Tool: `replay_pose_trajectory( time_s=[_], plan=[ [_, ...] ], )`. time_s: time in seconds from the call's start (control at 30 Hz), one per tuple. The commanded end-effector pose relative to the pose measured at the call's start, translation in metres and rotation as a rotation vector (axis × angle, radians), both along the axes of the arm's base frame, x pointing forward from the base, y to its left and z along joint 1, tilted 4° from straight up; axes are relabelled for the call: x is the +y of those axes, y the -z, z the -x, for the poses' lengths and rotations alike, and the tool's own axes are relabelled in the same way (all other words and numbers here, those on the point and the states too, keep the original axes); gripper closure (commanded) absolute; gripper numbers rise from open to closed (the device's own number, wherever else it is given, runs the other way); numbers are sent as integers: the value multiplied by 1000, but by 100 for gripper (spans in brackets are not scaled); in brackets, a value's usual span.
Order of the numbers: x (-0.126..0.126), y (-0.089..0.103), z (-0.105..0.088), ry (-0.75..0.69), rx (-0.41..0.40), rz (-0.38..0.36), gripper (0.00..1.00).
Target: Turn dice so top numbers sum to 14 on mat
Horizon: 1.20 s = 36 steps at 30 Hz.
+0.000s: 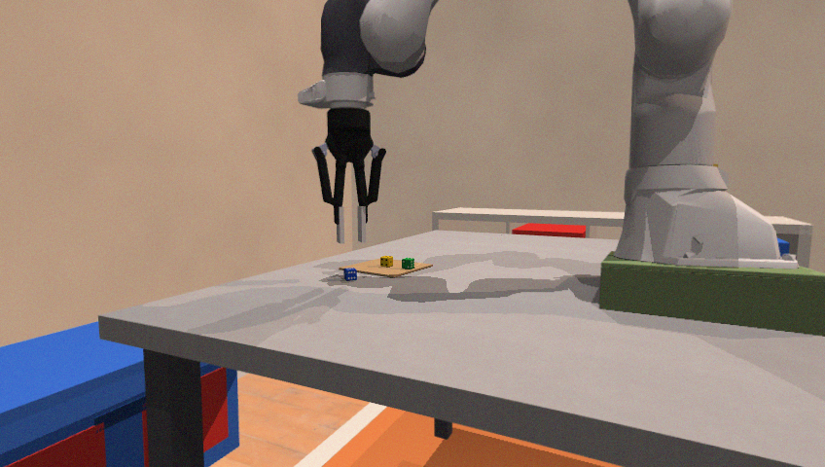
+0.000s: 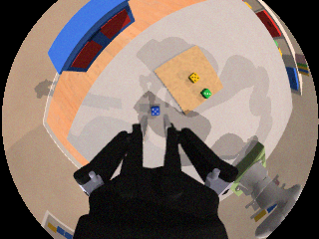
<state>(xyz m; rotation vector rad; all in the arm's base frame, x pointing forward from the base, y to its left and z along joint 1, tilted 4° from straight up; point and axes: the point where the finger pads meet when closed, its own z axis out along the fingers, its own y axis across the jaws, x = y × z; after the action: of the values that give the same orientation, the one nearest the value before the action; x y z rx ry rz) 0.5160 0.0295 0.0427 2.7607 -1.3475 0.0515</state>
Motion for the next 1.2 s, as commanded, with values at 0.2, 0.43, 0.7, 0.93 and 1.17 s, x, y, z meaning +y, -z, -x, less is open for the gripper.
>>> replay_pose_trajectory(
  time_s=[0.2,0.43,0.7,0.93,1.17],
  plan=[
    [-2,14,-2,1,-6,1,79],
    [-3,22,-2,1,-6,1,79],
    [-4,33,-3,1,-6,1,79],
    [-5,38,-3,1,-6,1,79],
    [-5,41,-3,1,-6,1,79]
  ],
)
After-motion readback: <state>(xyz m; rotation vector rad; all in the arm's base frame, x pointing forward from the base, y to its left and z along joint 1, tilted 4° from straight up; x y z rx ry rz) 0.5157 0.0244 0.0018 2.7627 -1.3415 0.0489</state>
